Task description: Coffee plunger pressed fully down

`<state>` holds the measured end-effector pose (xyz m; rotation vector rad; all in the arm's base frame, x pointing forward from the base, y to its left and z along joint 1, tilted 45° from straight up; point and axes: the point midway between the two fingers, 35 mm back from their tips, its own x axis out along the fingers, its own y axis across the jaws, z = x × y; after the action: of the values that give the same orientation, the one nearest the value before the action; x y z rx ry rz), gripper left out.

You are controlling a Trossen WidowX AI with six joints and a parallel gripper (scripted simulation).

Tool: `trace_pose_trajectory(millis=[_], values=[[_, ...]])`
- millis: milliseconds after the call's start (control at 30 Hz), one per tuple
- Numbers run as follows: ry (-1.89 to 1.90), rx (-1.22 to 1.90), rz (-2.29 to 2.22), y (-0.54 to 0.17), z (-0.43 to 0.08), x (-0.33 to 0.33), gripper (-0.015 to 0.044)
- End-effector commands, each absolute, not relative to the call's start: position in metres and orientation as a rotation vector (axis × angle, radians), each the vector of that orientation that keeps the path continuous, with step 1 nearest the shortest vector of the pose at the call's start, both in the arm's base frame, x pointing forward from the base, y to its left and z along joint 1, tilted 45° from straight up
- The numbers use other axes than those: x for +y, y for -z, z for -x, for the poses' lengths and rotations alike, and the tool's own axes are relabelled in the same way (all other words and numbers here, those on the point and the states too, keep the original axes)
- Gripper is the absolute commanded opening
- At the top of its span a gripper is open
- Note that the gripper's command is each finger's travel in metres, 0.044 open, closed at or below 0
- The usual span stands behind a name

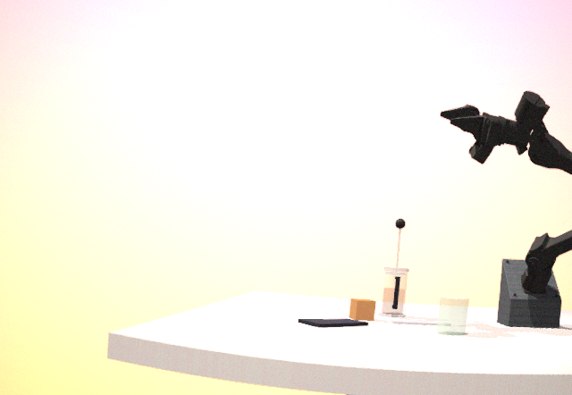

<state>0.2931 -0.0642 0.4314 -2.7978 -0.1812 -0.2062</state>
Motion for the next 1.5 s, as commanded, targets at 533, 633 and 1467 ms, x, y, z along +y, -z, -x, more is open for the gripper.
trace_pose_trajectory(millis=[533,633,1467], values=[[-0.204,0.21,1.21,-0.281,-0.349,-0.167,0.044],[-0.205,0.273,0.959,-0.259,-0.35,-0.179,0.044],[0.053,0.622,-0.818,-0.101,-0.326,-0.231,0.044]])
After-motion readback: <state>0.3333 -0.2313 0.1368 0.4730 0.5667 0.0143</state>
